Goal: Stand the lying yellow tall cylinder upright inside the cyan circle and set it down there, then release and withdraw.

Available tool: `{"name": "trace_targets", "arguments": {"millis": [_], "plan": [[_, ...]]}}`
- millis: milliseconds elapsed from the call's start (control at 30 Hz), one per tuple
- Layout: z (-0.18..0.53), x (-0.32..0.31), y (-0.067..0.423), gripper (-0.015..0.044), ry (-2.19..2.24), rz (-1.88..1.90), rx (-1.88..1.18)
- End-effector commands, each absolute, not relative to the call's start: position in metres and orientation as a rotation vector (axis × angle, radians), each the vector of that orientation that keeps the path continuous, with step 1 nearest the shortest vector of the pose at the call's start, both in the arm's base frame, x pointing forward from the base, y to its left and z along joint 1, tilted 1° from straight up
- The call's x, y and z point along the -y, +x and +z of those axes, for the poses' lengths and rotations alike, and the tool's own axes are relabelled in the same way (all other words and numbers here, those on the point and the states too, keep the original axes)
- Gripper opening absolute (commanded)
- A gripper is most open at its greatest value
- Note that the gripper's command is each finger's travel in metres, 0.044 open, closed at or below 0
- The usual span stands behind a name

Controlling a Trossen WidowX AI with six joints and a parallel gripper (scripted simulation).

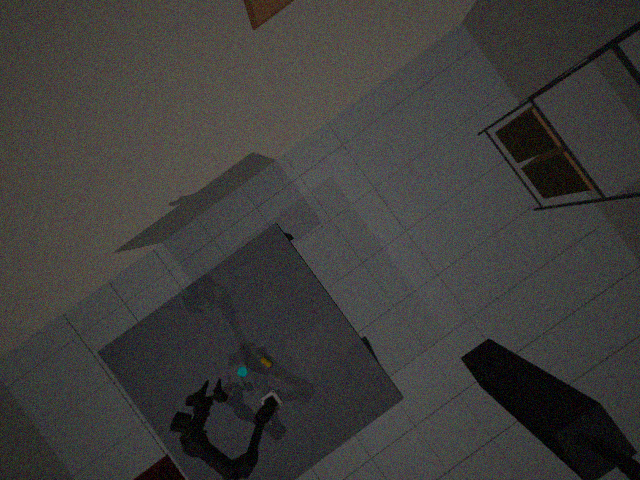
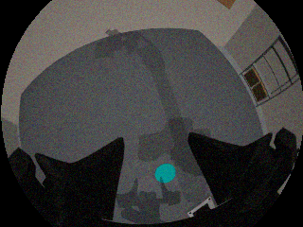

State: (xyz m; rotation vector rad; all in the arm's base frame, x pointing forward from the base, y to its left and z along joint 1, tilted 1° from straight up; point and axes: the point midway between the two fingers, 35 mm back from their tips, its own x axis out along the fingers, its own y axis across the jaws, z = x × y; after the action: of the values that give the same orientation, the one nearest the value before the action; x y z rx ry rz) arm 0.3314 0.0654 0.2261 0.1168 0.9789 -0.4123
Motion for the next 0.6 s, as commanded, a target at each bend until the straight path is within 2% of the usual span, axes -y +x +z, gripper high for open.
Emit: {"name": "trace_targets", "arguments": {"millis": [0,567], "plan": [[0.212,-0.027,0.325,0.0309,0.002,-0.369,-1.110],[0.167,0.095,0.258,0.0309,-0.241,0.090,-1.505]]}}
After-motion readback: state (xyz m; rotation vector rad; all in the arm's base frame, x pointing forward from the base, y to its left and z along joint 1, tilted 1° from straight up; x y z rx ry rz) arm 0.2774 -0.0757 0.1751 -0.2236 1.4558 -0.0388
